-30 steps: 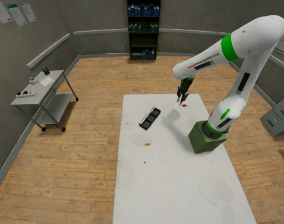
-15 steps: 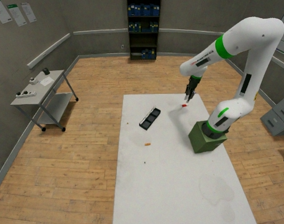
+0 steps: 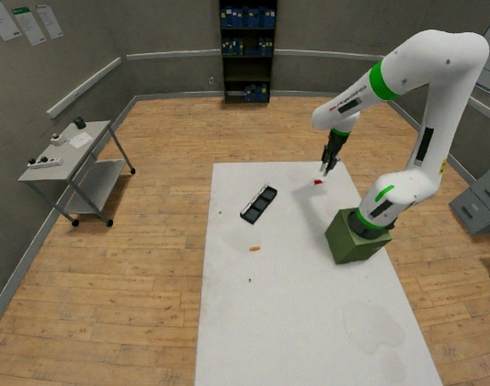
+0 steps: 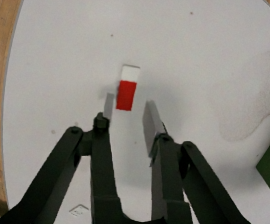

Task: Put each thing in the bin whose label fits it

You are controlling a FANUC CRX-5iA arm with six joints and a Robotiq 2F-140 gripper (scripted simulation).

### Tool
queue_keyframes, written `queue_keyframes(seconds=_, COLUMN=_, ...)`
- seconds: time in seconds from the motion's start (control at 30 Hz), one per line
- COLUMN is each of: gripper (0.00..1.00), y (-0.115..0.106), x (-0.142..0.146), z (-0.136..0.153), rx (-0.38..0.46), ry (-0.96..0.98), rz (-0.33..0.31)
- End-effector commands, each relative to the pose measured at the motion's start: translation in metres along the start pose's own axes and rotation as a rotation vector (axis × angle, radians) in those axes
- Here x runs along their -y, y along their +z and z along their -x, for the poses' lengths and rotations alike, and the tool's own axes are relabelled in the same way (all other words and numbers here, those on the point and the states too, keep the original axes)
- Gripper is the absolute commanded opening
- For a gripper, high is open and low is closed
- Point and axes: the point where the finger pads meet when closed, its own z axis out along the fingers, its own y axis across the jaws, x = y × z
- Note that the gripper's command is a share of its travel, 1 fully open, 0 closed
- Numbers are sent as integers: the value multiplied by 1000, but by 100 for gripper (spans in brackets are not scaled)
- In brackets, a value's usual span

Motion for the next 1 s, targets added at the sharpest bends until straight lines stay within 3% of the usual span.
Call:
queue_keyframes(seconds=0.0, gripper=31, y=0, x=0, z=0, rx=0, ry=0, rz=0)
queue_keyframes(seconds=0.63, gripper=31, y=0, x=0, z=1, rx=0, ry=0, rz=0)
queue_keyframes(seconds=0.97, gripper=31, y=40, x=0, z=1, rx=0, ry=0, rz=0)
